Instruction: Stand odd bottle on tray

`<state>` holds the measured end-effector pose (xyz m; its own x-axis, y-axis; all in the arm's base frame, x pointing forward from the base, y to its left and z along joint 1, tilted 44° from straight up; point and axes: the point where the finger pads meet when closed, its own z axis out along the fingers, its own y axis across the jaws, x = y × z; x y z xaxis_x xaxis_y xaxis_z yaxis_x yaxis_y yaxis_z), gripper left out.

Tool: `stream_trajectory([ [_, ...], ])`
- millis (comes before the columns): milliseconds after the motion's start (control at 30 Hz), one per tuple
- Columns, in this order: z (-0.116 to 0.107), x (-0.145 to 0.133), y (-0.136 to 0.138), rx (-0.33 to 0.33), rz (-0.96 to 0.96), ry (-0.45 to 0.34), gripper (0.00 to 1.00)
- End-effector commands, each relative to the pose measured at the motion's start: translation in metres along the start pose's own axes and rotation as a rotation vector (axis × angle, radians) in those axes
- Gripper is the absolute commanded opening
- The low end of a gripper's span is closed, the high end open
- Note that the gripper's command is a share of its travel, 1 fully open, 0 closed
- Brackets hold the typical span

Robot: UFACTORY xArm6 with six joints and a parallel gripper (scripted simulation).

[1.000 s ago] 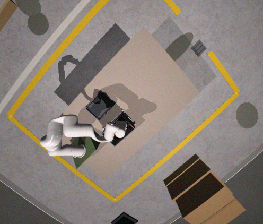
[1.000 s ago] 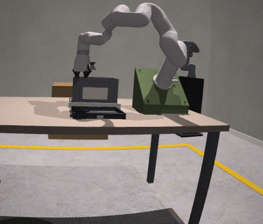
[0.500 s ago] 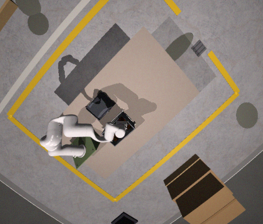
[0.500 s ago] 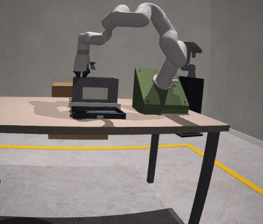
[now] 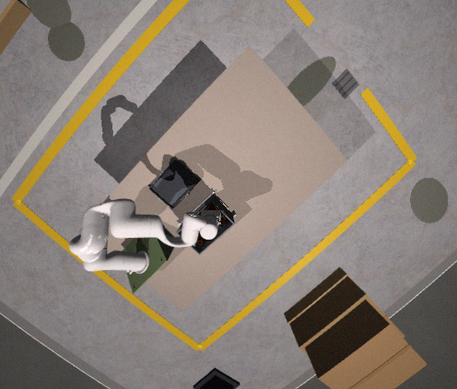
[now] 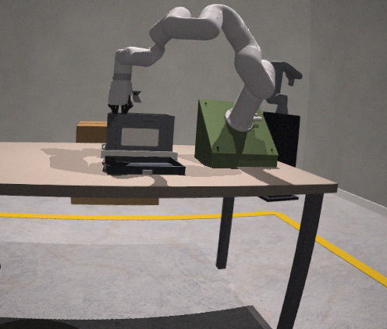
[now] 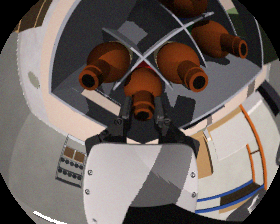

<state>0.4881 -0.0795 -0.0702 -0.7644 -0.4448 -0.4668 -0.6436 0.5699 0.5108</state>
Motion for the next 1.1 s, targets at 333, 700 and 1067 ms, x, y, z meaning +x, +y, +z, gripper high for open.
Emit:
stream_trajectory([
  [333,-0.0018,-0.0008,-0.001,0.004,-0.001,-0.001,0.0],
  [700,-0.0018,-0.0008,-0.001,0.004,-0.001,-0.001,0.65],
  [1067,-0.0018,-0.0008,-0.001,0.004,-0.001,-0.001,0.65],
])
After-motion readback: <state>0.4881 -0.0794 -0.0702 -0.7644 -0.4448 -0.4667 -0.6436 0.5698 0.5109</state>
